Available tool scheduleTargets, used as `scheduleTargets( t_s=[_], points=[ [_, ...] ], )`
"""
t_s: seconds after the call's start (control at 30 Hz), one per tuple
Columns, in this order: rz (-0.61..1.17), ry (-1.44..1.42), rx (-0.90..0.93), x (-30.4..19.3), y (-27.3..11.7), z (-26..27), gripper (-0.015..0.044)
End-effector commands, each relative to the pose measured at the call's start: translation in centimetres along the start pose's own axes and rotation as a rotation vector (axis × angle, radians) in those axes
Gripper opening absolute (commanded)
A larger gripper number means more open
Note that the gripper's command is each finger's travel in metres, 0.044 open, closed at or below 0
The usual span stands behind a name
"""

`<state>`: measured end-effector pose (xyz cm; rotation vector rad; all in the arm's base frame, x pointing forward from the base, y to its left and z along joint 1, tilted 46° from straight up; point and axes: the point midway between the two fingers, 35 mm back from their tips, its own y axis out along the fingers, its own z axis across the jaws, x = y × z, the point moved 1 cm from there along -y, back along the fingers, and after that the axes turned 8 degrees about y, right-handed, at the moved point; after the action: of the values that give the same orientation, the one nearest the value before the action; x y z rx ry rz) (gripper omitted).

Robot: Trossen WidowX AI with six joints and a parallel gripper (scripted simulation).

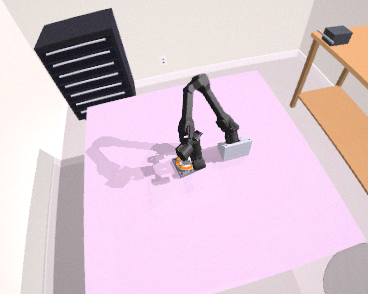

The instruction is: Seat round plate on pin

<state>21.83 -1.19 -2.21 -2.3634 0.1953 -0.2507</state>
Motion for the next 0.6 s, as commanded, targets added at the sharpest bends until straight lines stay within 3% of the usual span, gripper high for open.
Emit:
scheduleTargets(
  t_s=[0.0, 0.57],
  points=[
    [0.002, 0.006, 0.004, 0.2, -0.1, 0.7, 0.0],
    [0.001, 0.007, 0.005, 1.3, -0.4, 2.5, 0.0]
  ],
)
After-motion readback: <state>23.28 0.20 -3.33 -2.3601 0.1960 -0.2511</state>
